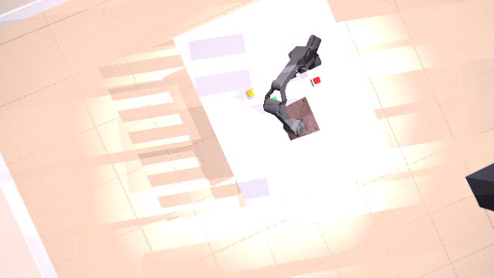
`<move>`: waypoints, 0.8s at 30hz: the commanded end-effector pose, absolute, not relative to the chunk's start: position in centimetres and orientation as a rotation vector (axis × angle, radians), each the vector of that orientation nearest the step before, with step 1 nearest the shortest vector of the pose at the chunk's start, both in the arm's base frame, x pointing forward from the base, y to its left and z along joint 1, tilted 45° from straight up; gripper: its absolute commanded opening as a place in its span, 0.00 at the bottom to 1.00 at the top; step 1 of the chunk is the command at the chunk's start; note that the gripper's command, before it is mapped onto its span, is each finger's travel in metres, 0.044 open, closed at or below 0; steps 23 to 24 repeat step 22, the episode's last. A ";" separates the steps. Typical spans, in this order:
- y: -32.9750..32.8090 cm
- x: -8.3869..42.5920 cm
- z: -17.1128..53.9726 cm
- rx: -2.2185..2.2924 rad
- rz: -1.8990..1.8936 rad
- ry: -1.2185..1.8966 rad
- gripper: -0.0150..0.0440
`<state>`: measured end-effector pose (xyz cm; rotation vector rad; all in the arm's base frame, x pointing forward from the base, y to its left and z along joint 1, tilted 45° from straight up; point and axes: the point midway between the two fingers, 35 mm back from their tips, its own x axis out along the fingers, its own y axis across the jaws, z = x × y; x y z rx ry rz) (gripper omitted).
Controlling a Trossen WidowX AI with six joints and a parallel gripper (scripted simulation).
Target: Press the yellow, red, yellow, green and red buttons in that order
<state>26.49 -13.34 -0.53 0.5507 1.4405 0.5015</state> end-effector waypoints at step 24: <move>7.0 24.4 20.4 0.640 0.574 1.451 0.93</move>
